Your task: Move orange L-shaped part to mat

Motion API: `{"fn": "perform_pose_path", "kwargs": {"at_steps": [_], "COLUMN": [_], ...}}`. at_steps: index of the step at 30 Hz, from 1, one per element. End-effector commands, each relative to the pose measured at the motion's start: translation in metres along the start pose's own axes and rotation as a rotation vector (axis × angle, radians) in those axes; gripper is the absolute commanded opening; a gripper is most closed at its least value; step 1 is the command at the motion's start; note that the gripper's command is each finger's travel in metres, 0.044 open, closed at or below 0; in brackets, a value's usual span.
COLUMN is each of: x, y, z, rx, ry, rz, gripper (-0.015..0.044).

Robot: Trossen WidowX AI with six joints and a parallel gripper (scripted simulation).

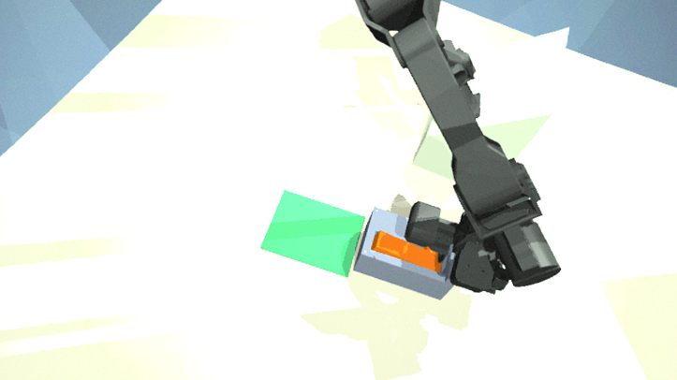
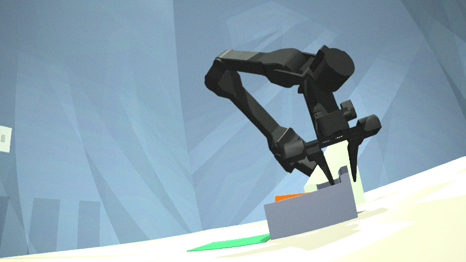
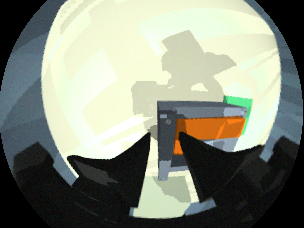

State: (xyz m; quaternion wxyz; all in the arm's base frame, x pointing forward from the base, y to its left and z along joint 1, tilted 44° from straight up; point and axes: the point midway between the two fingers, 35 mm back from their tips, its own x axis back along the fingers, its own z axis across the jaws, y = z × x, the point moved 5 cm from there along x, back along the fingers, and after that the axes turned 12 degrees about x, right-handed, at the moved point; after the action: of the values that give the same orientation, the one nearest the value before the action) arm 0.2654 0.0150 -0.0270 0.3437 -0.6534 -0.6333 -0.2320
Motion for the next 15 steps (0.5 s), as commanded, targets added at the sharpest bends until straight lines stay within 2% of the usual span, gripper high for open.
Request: {"fn": "perform_pose_path", "kwargs": {"at_steps": [1,15], "x": [-0.009,-0.023], "y": [-0.003,-0.004], "z": [0.0,0.0], "rx": [0.01,0.009], "ry": [-0.008,-0.009], "rz": [0.01,0.011], "gripper": [0.018,0.018]}}
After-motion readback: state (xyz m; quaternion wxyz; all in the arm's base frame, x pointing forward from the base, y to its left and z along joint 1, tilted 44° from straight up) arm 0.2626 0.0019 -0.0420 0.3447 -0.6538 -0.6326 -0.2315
